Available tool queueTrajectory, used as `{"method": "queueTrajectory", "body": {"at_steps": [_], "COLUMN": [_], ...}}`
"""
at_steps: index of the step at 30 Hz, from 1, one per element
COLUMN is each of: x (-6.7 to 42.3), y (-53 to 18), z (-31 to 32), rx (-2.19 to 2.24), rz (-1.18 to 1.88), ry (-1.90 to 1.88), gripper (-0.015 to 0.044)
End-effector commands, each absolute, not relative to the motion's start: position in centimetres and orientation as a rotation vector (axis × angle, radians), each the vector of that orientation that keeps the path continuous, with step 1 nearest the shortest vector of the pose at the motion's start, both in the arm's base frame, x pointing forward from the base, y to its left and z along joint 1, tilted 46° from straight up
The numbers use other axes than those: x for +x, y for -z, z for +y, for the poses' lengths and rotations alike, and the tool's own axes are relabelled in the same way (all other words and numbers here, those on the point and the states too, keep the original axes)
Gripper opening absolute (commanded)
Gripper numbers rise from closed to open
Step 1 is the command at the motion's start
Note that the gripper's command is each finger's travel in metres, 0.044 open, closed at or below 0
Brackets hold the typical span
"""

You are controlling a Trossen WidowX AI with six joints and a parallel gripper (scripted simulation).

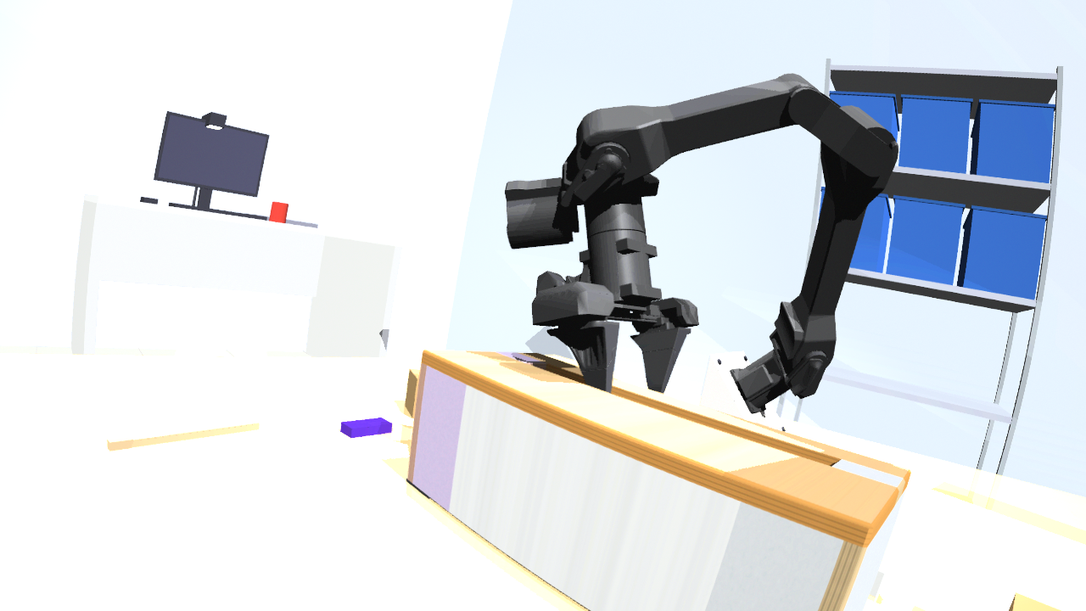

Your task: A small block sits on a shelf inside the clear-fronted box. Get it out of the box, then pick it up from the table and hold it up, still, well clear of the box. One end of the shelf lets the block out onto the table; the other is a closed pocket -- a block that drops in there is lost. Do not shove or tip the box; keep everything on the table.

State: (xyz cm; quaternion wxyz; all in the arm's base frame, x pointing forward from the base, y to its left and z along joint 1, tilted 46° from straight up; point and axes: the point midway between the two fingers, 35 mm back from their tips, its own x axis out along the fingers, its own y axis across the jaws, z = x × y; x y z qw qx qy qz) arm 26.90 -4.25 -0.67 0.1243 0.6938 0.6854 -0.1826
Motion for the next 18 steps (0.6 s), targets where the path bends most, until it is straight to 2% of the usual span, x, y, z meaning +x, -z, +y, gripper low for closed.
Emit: {"method": "queueTrajectory", "body": {"at_steps": [1, 18], "x": [26.8, 26.7], "y": [1.2, 1.7], "z": [-3.6, -2.5], "rx": [2.031, 2.023], "rz": [2.0, 2.0], "ry": [0.533, 0.528], "gripper": [0.04, 0.04]}}
